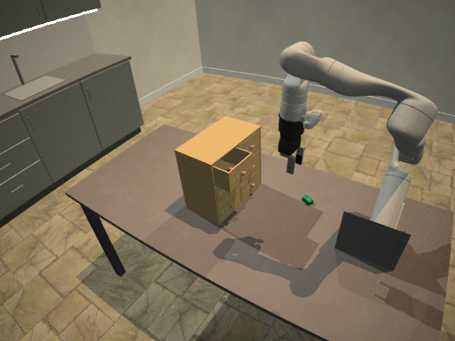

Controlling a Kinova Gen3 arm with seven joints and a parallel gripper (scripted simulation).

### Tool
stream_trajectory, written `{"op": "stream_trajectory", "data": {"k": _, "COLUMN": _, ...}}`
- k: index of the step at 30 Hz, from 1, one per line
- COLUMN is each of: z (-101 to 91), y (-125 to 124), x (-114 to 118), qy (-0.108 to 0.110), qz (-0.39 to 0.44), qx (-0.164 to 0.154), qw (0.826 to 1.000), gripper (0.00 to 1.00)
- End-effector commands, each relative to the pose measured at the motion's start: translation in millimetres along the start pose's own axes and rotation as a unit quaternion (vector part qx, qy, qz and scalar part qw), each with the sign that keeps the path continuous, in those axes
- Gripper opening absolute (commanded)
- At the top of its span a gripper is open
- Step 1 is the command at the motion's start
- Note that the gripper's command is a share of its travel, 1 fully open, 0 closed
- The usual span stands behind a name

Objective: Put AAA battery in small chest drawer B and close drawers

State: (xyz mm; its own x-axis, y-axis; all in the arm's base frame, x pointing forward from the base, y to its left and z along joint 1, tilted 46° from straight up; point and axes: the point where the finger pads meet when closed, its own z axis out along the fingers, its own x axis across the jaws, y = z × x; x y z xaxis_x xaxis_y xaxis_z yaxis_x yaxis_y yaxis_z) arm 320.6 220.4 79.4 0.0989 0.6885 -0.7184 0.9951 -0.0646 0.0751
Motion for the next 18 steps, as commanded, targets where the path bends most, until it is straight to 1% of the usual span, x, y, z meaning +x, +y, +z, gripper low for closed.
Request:
{"op": "stream_trajectory", "data": {"k": 1, "z": 1.4, "y": -0.2, "x": 3.3, "qy": 0.004, "qz": -0.004, "qx": -0.017, "qw": 1.0, "gripper": 1.0}}
{"op": "stream_trajectory", "data": {"k": 4, "z": 5.9, "y": 2.6, "x": 3.4, "qy": 0.004, "qz": -0.004, "qx": -0.042, "qw": 0.999, "gripper": 1.0}}
{"op": "stream_trajectory", "data": {"k": 8, "z": 13.5, "y": 7.1, "x": 3.4, "qy": 0.003, "qz": -0.004, "qx": -0.084, "qw": 0.996, "gripper": 1.0}}
{"op": "stream_trajectory", "data": {"k": 15, "z": 30.0, "y": 17.1, "x": 3.4, "qy": 0.003, "qz": -0.003, "qx": -0.176, "qw": 0.984, "gripper": 1.0}}
{"op": "stream_trajectory", "data": {"k": 17, "z": 30.0, "y": 17.1, "x": 3.4, "qy": 0.003, "qz": -0.003, "qx": -0.176, "qw": 0.984, "gripper": 1.0}}
{"op": "stream_trajectory", "data": {"k": 18, "z": 32.5, "y": 18.7, "x": 3.2, "qy": 0.003, "qz": -0.003, "qx": -0.19, "qw": 0.982, "gripper": 1.0}}
